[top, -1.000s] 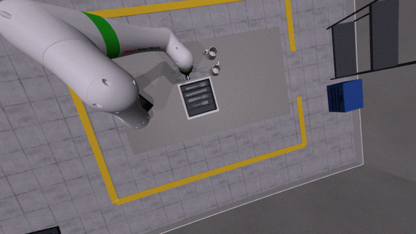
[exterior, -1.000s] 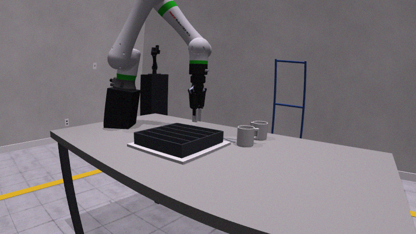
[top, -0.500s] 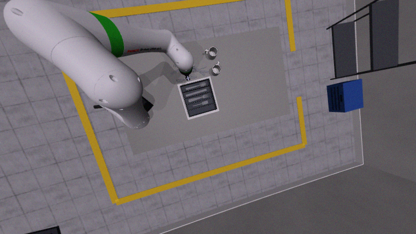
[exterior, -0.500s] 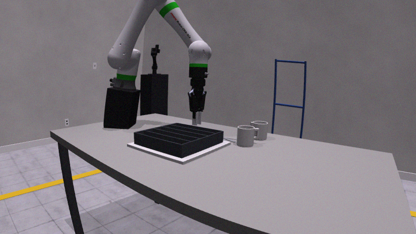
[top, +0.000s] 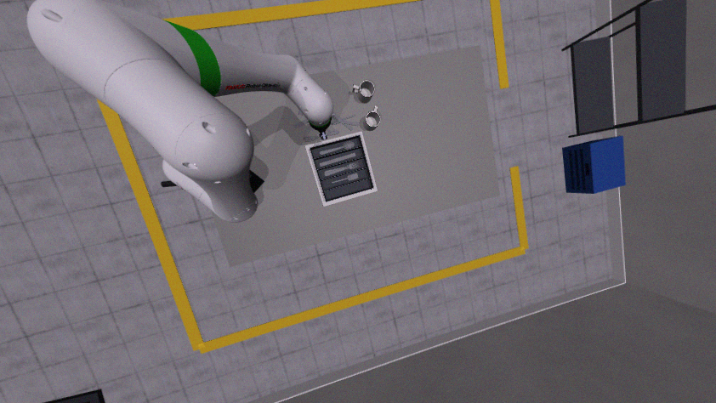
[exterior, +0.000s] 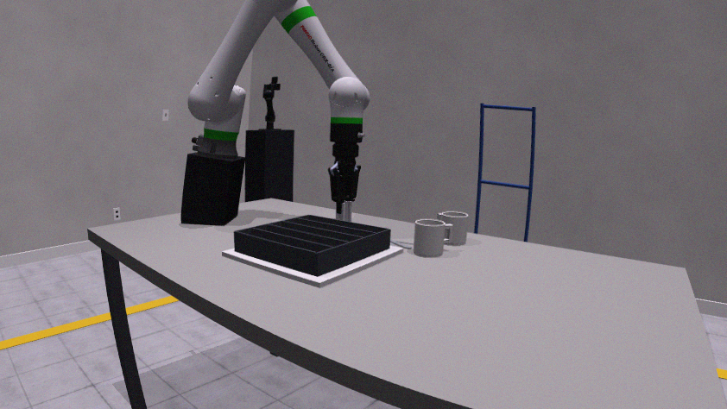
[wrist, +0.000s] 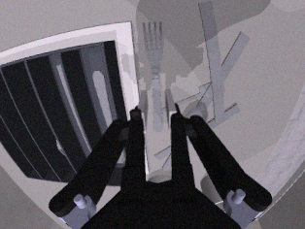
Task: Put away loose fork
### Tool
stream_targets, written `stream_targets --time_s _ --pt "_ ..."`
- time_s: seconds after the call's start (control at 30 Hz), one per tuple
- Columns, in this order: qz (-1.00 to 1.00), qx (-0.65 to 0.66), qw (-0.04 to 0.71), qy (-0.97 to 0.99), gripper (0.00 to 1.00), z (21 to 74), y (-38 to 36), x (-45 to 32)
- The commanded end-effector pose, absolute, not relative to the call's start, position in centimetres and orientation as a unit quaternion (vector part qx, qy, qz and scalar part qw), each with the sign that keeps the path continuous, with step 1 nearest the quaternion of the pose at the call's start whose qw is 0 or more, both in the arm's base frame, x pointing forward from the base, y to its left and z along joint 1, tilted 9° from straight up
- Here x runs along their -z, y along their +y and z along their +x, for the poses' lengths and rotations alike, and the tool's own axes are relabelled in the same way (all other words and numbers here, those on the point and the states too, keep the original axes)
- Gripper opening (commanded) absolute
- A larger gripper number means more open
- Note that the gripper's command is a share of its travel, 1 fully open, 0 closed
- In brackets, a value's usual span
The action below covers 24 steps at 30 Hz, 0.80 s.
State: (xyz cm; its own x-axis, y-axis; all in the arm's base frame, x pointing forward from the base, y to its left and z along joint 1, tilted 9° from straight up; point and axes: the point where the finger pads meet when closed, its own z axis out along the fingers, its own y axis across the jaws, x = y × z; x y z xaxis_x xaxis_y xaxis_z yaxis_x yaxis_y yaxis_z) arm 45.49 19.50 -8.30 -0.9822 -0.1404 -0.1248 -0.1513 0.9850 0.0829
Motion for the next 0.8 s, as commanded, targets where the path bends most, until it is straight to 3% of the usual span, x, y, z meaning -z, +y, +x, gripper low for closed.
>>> stream_targets --time_s 0.0,0.77 --pt "-0.073 -0.046 0.06 0.994 0.18 45.54 19.53 8.55" --pt "-0.073 -0.046 0.06 0.994 0.18 45.61 19.6 9.2"
